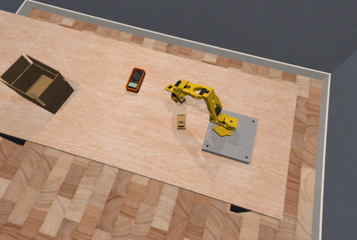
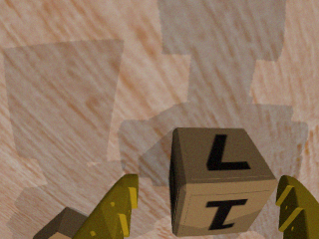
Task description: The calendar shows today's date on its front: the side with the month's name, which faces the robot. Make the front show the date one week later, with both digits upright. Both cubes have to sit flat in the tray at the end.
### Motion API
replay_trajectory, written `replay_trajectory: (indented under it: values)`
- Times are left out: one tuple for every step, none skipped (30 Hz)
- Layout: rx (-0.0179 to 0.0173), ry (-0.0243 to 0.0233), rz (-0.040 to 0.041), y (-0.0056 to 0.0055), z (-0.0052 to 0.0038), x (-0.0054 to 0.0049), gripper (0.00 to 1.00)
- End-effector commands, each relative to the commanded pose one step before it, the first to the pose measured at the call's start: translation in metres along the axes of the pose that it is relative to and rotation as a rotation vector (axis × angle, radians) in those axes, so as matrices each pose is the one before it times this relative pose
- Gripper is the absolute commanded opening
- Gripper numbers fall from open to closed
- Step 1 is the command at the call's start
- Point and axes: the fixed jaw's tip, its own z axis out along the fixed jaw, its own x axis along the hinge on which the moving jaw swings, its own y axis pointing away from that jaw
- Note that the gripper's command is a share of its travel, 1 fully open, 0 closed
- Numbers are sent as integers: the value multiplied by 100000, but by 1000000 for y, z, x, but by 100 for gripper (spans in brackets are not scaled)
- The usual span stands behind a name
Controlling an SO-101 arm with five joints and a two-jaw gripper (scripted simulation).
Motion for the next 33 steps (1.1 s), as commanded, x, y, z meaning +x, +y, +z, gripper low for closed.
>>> replay_trajectory:
  values:
    - [388, 2210, -1284, -972, 5257, 4468, 33]
    - [-3, 0, 0, -318, -4, -1, 32]
    - [-3, 0, 0, -348, -4, -6, 32]
    - [0, 0, 0, 0, 0, 0, 32]
    - [0, 0, 0, 0, 0, 0, 32]
    - [-4, -2, -1, -368, 0, 3, 31]
    - [-3, 0, 0, -396, -4, -3, 31]
    - [-3, -3, 0, -408, 2, -3, 30]
    - [-6, 0, 0, -426, -4, 3, 30]
    - [-3, 0, 0, -438, -4, 4, 29]
    - [-6, 0, 0, -450, 2, 4, 28]
    - [-3, -3, 0, -450, -4, 4, 28]
    - [-3, 0, 0, -450, -4, 4, 27]
    - [-6, 0, 0, -456, -4, 4, 27]
    - [-3, -3, 0, -444, 2, 9, 26]
    - [-3, 0, 0, -438, -4, 4, 25]
    - [-6, 0, 0, -426, -4, 9, 25]
    - [-3, 0, 0, -408, 2, 9, 24]
    - [-3, -3, 0, -390, -4, 9, 24]
    - [-3, 0, 0, -372, -4, 9, 23]
    - [0, 0, 0, 0, 0, 0, 23]
    - [0, 0, 0, 0, 0, 0, 23]
    - [-6, -2, 1, -343, -3, 9, 23]
    - [-3, 0, 0, -318, 1, 13, 22]
    - [0, 0, 0, -288, 1, 7, 22]
    - [-3, 0, 0, -264, -5, 7, 21]
    - [-3, 0, 0, -234, 1, 7, 21]
    - [-3, -3, 0, -198, 1, 7, 21]
    - [0, 0, 0, -168, 1, 7, 21]
    - [-3, 0, 0, -144, 0, 7, 20]
    - [0, 0, 0, -108, -6, 0, 20]
    - [0, 0, 0, -84, 0, 6, 20]
    - [0, 0, 0, -60, 0, 0, 20]
